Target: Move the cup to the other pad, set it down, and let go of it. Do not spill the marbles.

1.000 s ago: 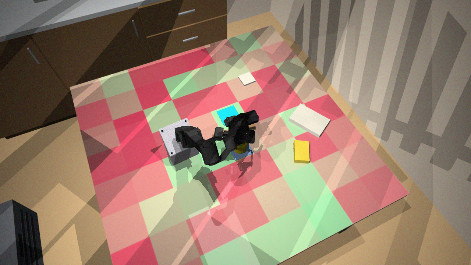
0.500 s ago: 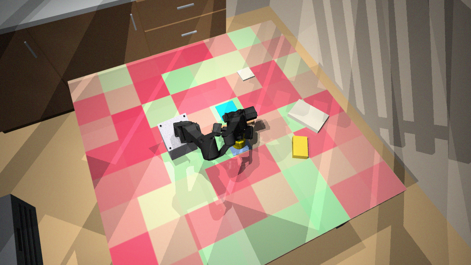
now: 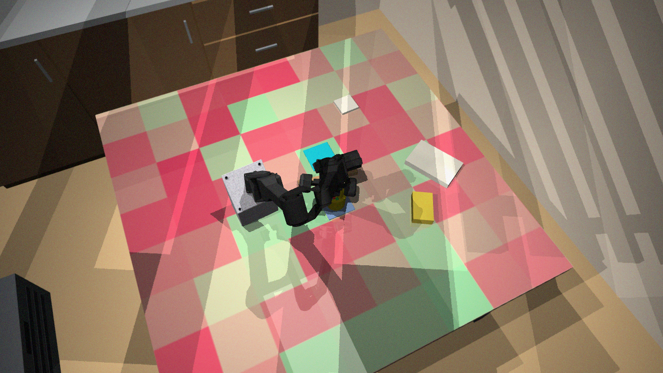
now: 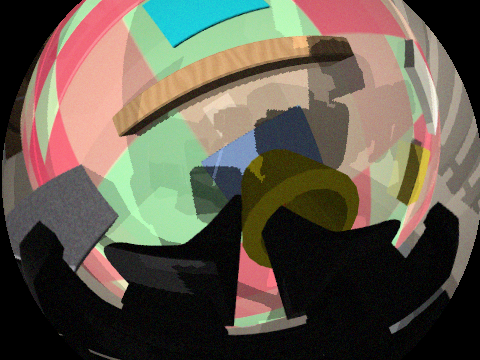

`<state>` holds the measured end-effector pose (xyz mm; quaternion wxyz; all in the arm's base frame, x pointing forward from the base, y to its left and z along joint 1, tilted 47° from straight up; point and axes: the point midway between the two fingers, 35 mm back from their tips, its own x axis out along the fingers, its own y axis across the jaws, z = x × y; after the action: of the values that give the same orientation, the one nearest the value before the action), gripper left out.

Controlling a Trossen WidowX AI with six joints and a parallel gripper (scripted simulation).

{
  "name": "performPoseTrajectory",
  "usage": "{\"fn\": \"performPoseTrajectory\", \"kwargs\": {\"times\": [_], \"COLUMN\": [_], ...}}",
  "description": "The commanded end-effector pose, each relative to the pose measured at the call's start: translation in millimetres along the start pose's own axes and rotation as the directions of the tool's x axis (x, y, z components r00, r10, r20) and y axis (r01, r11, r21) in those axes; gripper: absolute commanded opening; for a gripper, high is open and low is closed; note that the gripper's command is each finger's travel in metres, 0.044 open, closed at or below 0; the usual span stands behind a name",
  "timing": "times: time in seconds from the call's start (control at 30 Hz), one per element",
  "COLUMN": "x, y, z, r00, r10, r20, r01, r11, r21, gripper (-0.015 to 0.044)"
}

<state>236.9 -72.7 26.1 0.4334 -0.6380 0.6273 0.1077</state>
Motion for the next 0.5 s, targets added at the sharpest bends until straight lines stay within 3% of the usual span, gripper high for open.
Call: {"fn": "performPoseTrajectory", "kwargs": {"times": [0.0,0.47], "x": [0,-24], "y": [0,1], "z": [0,3], "r00": [1.0,1.0], "r10": [-0.001,0.004], "r20": [0.0,0.002], "r01": [0.001,-0.004], "r11": [1.0,1.0], "r21": [0.001,-0.003], "gripper": [0.0013,0.0]}}
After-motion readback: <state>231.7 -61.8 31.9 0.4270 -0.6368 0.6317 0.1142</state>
